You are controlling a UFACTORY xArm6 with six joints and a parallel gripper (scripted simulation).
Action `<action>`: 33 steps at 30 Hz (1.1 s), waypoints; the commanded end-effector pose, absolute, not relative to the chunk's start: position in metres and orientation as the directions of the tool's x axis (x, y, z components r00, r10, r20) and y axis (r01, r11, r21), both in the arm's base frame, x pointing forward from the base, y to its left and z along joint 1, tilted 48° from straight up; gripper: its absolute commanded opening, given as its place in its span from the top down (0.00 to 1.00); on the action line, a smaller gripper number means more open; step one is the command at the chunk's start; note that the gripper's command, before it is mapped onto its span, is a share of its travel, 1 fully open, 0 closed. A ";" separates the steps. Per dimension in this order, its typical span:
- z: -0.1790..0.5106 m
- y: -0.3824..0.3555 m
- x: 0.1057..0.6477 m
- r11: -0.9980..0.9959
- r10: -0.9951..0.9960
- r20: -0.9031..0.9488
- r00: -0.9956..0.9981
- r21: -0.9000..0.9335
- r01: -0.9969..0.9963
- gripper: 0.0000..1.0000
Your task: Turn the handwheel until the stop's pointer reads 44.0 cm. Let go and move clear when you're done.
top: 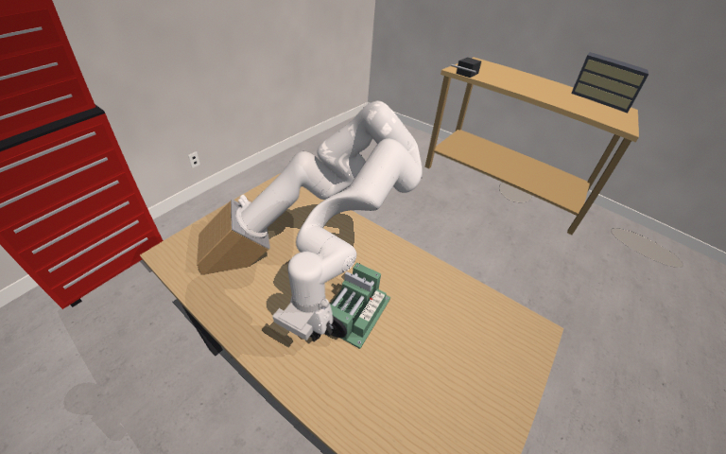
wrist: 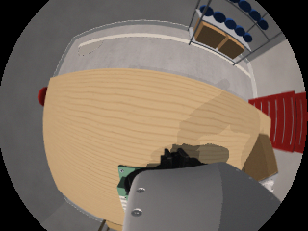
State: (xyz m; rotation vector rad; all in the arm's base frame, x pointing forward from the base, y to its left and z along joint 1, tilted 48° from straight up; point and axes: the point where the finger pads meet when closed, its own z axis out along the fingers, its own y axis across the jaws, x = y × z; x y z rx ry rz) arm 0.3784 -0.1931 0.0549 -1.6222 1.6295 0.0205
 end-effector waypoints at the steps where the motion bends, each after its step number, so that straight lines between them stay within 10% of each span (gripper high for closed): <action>1: 0.055 -0.194 0.378 0.171 -0.827 -0.538 0.162 -0.516 -0.839 0.94; 33: 0.058 -0.196 0.376 0.171 -0.827 -0.538 0.162 -0.516 -0.839 0.94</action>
